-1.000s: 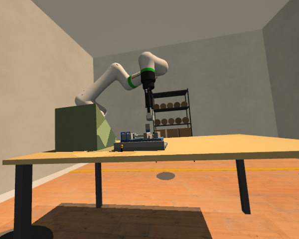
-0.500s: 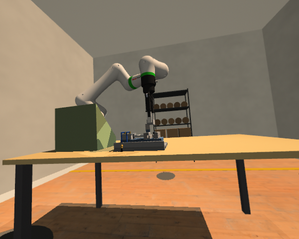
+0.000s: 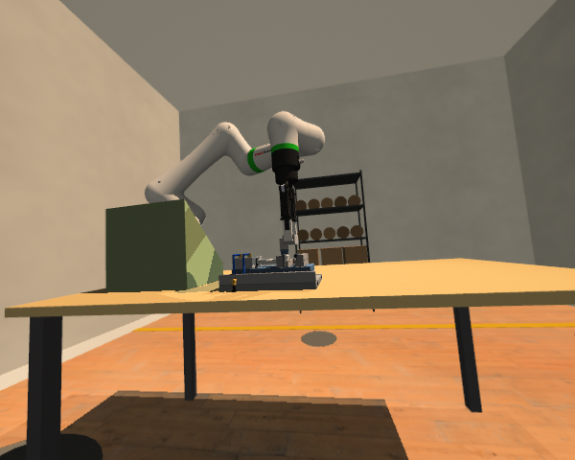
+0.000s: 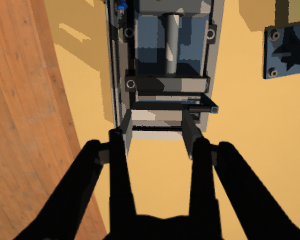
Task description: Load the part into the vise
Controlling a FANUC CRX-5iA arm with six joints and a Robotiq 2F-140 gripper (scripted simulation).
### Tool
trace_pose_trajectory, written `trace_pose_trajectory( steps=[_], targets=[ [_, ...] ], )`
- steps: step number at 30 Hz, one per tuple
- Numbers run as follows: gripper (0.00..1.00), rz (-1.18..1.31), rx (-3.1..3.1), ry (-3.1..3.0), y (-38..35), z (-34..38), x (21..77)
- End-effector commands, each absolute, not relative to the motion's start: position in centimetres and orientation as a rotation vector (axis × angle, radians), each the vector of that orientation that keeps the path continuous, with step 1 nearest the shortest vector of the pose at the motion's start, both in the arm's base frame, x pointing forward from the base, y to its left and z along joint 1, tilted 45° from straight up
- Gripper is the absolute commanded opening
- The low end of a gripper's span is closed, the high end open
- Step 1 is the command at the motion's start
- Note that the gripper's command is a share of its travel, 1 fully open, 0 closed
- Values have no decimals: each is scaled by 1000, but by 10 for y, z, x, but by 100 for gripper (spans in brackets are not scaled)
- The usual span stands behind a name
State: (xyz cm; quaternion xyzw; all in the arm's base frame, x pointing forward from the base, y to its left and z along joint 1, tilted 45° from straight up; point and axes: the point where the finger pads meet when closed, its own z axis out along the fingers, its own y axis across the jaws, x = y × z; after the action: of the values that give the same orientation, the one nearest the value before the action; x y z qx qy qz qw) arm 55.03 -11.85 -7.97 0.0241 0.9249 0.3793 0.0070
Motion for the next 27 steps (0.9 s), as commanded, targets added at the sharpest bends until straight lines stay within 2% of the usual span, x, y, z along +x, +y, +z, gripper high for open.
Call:
trace_pose_trajectory(
  steps=[1,27],
  targets=[
    [0,1186,76,2893,-118,-81,551],
    [0,1186,76,2893,-116,-82,551]
  ],
)
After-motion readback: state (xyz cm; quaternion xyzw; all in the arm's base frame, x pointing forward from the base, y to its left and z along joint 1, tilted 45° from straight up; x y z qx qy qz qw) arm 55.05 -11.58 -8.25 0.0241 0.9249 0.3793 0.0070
